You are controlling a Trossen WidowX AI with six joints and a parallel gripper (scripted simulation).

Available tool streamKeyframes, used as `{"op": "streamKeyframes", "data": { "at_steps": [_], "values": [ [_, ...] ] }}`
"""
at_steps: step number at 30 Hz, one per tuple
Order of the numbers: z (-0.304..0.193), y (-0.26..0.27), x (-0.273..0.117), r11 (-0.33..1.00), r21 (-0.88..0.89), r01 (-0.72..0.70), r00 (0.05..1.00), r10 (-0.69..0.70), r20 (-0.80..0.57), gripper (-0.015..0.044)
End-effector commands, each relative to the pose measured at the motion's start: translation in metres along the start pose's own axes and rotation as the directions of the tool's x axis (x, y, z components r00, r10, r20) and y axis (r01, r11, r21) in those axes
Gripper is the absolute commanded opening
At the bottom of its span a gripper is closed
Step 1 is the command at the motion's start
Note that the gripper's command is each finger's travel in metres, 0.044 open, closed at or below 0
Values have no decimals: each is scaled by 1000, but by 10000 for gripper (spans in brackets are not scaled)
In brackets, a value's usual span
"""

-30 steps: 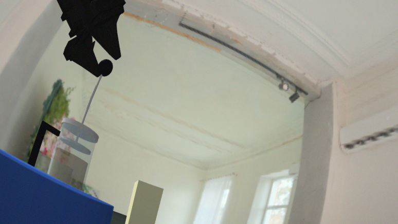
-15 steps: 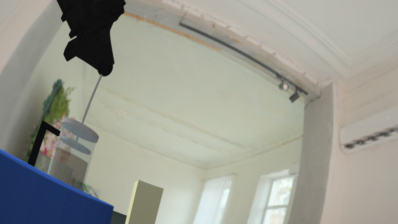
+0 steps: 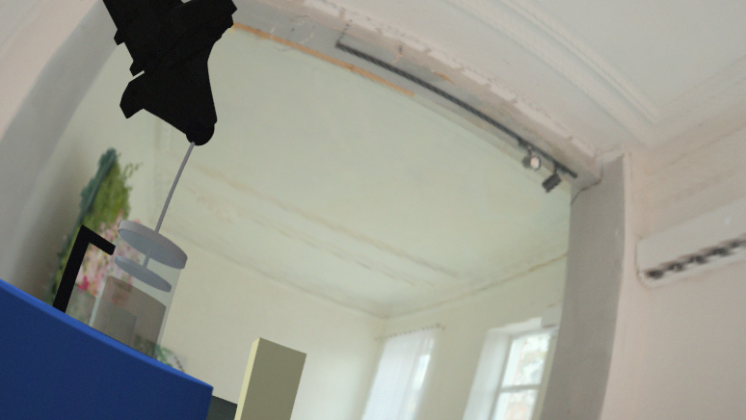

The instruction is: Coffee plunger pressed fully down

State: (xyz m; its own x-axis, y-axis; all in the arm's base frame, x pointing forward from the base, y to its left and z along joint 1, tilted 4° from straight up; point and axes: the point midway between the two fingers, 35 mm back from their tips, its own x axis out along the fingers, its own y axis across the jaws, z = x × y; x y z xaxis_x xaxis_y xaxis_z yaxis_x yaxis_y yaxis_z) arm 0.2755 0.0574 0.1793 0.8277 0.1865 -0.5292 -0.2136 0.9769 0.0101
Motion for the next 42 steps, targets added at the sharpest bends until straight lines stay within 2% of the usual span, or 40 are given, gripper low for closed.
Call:
{"op": "streamKeyframes", "data": {
  "at_steps": [1,42],
  "values": [
    [-12,0,7,1000,3,1,1000,-1,-21,115],
    [-65,0,50,1000,3,1,1000,-1,-20,115]
  ]
}}
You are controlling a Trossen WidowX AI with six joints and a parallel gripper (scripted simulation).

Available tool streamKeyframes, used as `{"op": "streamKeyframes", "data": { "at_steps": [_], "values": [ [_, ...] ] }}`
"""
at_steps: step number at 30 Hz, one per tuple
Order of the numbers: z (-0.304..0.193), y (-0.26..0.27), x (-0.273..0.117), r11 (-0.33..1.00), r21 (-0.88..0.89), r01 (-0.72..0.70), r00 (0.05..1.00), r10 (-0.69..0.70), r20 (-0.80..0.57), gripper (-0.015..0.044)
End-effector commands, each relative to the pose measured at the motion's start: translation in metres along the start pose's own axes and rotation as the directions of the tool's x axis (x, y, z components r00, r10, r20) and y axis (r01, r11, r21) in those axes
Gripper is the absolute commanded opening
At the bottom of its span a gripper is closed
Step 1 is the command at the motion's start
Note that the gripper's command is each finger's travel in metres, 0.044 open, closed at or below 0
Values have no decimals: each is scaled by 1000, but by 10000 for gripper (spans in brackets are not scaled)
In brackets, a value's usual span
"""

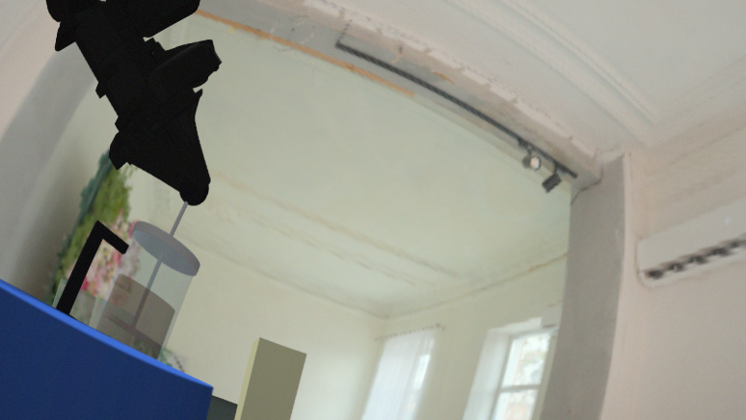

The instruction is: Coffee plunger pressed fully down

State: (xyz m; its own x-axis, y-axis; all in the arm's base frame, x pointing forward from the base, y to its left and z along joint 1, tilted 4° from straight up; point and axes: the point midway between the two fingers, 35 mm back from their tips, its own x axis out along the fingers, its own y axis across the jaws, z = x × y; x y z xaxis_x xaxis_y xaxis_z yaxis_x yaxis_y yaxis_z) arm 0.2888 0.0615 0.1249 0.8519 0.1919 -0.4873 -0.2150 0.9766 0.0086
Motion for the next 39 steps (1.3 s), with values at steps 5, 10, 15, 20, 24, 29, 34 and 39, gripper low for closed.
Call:
{"op": "streamKeyframes", "data": {
  "at_steps": [5,10,15,20,24,29,34,39],
  "values": [
    [-27,0,14,1000,5,2,998,-1,-69,115],
    [-25,0,17,1000,5,2,998,-1,-68,115],
    [-23,0,19,1000,5,2,998,-1,-68,115],
    [-22,0,20,1000,5,2,998,-1,-68,115],
    [-21,0,21,1000,5,2,998,-1,-68,115],
    [-21,0,21,1000,5,2,998,-1,-68,115],
    [-20,0,21,1000,5,2,998,-1,-68,115],
    [-19,0,23,1000,5,2,998,-1,-68,115]
  ]
}}
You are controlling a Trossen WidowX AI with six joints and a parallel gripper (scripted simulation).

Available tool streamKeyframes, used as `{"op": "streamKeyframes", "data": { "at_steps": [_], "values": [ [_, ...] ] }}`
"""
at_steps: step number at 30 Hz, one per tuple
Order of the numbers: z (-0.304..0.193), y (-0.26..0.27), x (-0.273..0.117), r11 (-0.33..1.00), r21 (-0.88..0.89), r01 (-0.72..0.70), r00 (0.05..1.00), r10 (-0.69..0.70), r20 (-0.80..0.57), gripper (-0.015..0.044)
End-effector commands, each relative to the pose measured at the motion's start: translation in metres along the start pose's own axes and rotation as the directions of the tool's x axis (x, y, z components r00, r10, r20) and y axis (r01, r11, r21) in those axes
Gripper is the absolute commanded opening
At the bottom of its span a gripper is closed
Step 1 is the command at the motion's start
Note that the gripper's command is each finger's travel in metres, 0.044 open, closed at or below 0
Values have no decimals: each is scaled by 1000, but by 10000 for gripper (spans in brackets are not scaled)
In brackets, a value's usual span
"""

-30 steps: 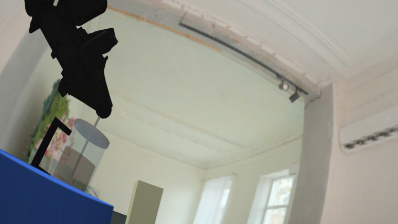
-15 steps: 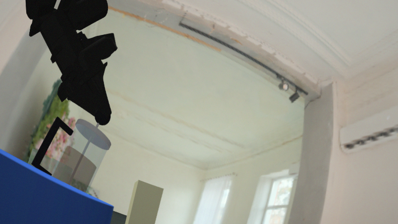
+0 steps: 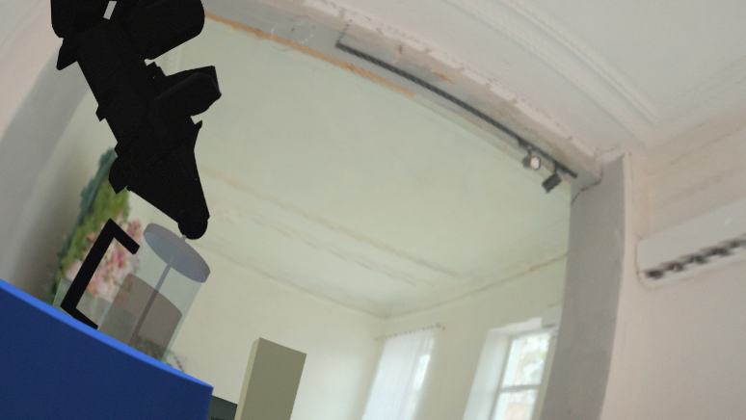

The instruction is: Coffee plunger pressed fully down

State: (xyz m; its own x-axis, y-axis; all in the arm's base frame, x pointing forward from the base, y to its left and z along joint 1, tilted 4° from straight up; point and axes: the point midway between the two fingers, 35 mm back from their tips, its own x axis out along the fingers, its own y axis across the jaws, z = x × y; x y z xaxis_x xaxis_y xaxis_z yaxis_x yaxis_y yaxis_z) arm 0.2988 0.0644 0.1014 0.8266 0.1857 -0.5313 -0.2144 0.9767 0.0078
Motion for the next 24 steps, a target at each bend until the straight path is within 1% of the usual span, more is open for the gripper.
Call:
{"op": "streamKeyframes", "data": {
  "at_steps": [1,16,24],
  "values": [
    [-4,0,2,1000,6,0,1000,0,-17,115],
    [0,0,1,1000,0,0,1000,0,-1,115],
    [0,0,1,1000,0,0,1000,0,-1,325]
  ]
}}
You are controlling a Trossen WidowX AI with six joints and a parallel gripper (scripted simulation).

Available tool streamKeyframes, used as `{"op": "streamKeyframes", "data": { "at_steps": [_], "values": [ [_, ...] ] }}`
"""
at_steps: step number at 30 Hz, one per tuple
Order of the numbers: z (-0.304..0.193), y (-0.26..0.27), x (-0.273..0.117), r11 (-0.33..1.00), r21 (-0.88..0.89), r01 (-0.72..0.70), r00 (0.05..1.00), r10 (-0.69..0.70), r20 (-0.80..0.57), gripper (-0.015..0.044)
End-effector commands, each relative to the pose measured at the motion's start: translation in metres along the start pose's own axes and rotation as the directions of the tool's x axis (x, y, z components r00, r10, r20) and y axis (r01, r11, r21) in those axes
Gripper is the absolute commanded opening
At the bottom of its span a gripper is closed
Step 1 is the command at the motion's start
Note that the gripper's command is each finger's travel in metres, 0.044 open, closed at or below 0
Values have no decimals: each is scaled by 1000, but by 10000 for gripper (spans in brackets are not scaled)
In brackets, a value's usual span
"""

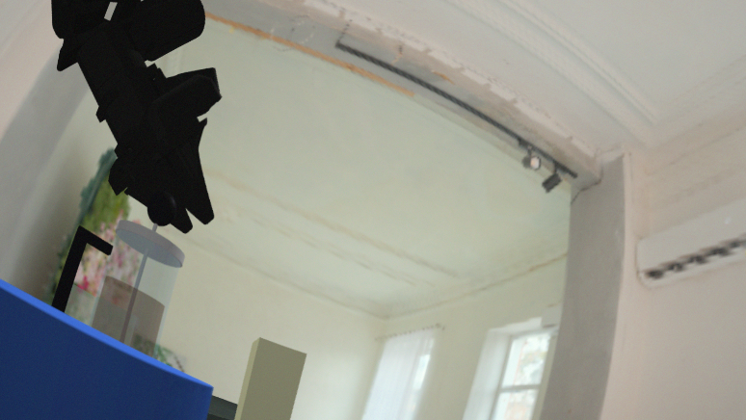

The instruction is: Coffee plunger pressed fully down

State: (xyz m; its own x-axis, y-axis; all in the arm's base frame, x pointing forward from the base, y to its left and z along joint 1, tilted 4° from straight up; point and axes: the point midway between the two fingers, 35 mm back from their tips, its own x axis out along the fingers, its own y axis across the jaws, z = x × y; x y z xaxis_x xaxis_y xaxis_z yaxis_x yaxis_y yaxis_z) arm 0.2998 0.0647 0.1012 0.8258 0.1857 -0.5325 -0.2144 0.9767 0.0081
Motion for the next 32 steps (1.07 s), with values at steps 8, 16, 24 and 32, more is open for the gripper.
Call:
{"op": "streamKeyframes", "data": {
  "at_steps": [8,16,24,32],
  "values": [
    [2,0,-1,1000,0,0,1000,0,0,440],
    [50,-1,-59,1000,5,1,1000,-1,-16,440],
    [52,-1,-66,1000,5,1,1000,-1,-18,440],
    [52,-1,-66,1000,5,1,1000,-1,-18,440]
  ]
}}
